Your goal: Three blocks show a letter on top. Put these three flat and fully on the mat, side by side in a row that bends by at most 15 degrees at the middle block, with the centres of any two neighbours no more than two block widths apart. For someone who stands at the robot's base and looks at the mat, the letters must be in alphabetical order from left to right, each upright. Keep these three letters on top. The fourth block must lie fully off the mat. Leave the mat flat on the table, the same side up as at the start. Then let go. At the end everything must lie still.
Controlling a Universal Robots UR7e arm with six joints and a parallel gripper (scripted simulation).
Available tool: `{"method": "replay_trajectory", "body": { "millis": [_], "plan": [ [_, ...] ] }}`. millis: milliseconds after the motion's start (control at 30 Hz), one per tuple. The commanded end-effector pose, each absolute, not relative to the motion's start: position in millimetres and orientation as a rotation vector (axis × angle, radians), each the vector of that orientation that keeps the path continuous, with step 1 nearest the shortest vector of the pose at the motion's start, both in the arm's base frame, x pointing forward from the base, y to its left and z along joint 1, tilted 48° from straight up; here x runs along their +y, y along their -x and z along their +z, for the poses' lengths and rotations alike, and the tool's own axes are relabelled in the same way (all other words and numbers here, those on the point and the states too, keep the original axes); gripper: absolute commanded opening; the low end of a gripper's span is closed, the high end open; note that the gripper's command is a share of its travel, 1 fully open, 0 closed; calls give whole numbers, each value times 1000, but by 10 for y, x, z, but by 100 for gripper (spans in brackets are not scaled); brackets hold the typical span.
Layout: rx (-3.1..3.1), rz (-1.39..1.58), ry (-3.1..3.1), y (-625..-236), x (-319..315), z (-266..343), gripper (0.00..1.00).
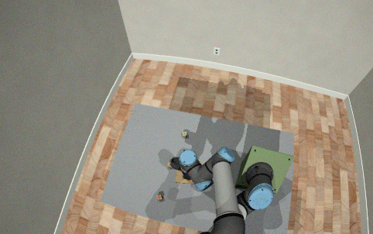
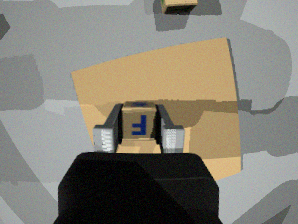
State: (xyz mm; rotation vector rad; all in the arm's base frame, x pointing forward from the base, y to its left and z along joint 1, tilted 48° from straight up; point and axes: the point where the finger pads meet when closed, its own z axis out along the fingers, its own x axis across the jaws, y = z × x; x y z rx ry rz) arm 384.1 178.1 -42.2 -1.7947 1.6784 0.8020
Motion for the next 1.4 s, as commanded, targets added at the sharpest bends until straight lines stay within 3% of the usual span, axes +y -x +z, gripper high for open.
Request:
{"method": "replay_trajectory", "body": {
  "millis": [0,700,1367],
  "plan": [
    [1679,801,1794,-3845,1778,-420,49],
    [1679,801,1794,-3847,1742,-388,49],
    [1679,801,1794,-3889,1178,124,49]
  ]
}}
